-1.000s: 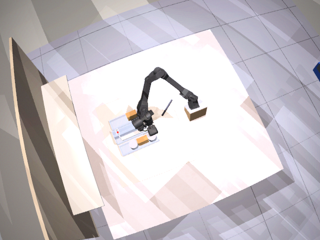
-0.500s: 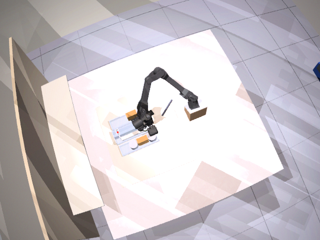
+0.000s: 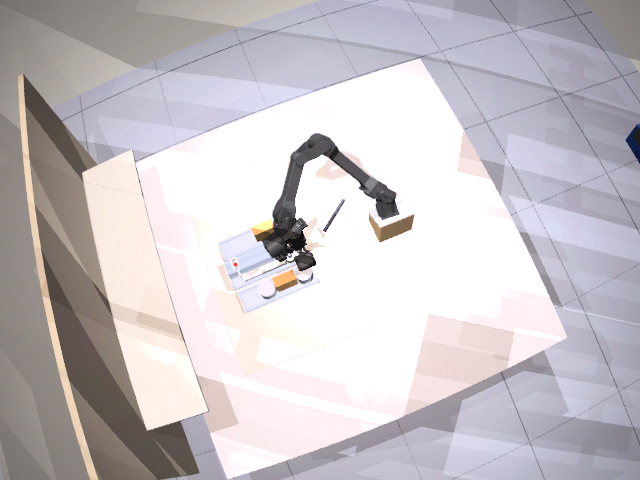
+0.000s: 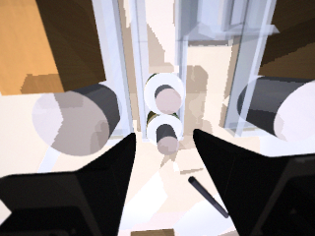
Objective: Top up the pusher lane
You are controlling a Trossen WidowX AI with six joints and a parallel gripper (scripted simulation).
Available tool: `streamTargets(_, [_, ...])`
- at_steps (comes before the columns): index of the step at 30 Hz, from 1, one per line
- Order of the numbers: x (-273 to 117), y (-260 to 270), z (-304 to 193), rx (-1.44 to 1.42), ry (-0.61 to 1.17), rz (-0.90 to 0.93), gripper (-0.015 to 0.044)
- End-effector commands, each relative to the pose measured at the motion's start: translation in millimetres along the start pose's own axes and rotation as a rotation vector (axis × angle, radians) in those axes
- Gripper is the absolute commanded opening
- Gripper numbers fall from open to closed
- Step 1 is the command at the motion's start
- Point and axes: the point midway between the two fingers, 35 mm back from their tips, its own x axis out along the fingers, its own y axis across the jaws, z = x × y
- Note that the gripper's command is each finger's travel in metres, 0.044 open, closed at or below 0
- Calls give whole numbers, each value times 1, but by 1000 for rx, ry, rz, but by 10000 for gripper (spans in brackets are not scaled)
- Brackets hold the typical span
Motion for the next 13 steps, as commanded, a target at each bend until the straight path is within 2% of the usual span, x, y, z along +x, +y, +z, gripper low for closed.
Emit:
streamTargets(1, [-3, -1, -3, 6, 0, 6, 271])
streamTargets(13, [-4, 0, -40, 4, 2, 6, 271])
